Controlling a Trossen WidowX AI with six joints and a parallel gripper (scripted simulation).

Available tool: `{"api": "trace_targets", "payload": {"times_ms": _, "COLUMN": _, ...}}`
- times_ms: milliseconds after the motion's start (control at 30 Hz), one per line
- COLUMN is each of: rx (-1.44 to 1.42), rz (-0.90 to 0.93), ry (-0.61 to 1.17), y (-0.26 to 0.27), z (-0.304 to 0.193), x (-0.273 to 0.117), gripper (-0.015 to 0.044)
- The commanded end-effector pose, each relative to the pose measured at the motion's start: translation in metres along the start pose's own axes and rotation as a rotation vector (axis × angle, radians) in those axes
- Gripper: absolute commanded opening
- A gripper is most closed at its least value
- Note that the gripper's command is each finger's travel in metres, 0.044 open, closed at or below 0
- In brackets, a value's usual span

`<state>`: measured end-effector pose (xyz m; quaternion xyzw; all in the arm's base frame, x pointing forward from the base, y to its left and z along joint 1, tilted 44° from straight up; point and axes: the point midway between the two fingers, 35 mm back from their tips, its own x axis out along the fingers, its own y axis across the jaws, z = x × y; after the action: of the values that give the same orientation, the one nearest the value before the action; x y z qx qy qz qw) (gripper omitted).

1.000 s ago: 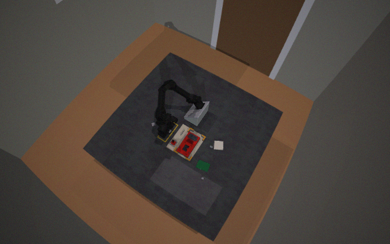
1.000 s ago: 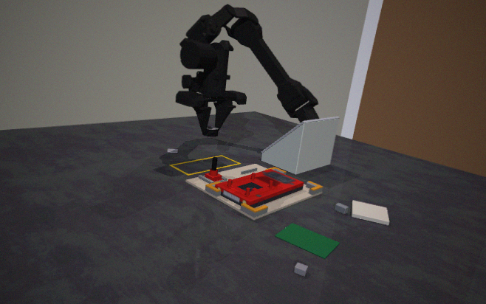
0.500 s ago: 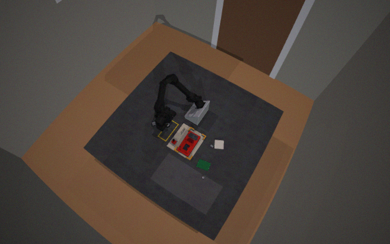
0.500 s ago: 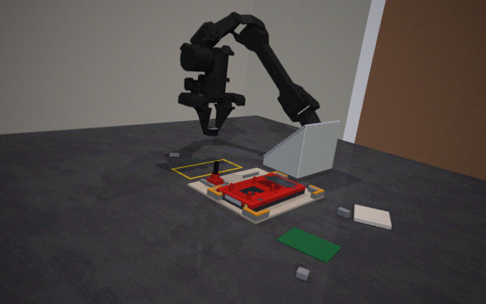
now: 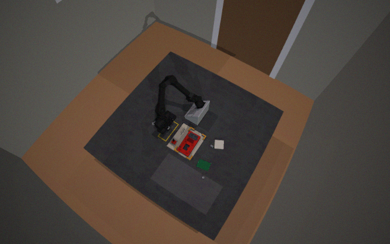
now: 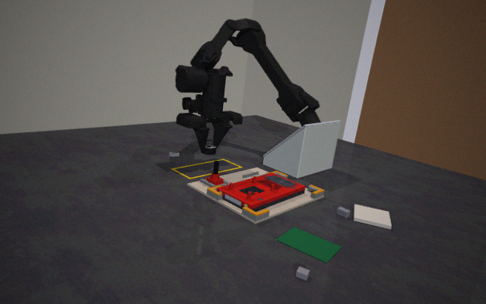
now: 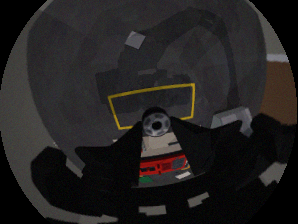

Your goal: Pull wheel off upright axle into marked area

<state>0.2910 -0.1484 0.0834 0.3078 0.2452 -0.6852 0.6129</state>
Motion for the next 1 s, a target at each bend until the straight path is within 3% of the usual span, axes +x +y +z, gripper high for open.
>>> {"api": "trace_targets", "payload": {"times_ms": 0, "rx": -0.012, "rz": -0.006, "ry": -0.002, "y": -0.003, "z": -0.001, "x": 0.020, "gripper": 0.0000}}
{"api": "trace_targets", "payload": {"times_ms": 300, "rx": -0.012, "rz": -0.006, "ry": -0.008, "y": -0.006, "z": 0.001, "x": 0.049, "gripper": 0.0000}}
{"api": "trace_targets", "payload": {"times_ms": 667, "rx": -0.002, "rz": -0.010, "ry": -0.010, "y": -0.005, "z": 0.002, "x": 0.043, "gripper": 0.0289}}
{"api": "trace_targets", "payload": {"times_ms": 867, "rx": -0.012, "rz": -0.007, "ry": -0.004, "y": -0.004, "z": 0.001, "x": -0.011, "gripper": 0.0300}}
{"api": "trace_targets", "payload": {"times_ms": 967, "rx": -0.012, "rz": -0.006, "ry": -0.004, "y": -0.005, "z": 0.001, "x": -0.014, "gripper": 0.0300}}
